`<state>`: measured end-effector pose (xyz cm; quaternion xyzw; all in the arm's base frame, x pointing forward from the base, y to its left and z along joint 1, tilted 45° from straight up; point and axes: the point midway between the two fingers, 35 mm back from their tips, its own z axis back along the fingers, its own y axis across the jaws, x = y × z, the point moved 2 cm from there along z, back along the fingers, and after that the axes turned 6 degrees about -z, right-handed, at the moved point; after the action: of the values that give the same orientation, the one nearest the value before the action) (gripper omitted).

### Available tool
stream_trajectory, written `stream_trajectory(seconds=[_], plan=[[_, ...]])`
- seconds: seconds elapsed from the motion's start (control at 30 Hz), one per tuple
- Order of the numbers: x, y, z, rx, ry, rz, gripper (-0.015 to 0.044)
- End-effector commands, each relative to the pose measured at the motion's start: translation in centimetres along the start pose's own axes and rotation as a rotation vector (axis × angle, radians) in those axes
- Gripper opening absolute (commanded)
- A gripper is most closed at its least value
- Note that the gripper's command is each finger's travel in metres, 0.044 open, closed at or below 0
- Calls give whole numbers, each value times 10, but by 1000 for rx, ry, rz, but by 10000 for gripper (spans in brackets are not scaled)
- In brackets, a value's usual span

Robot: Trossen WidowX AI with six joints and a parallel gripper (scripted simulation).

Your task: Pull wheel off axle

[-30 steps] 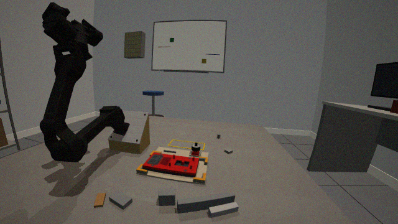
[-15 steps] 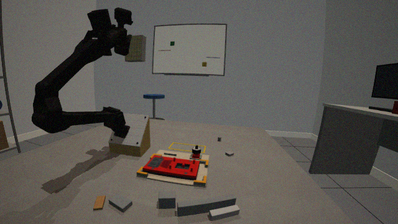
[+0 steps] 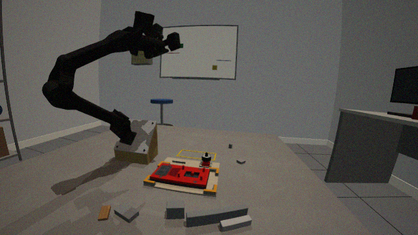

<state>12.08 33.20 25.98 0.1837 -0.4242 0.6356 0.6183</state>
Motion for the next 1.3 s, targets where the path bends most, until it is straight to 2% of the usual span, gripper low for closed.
stream_trajectory(seconds=[0.0,0.33,0.67,0.97,1.27], plan=[[-48,-46,-31,-170,240,-474,300],[-126,-101,-54,-536,479,-1097,300],[-210,-143,-52,-1061,580,-1622,300],[-282,-169,-37,-1632,511,-1934,300],[-345,-184,-13,-2204,279,-2031,300]])
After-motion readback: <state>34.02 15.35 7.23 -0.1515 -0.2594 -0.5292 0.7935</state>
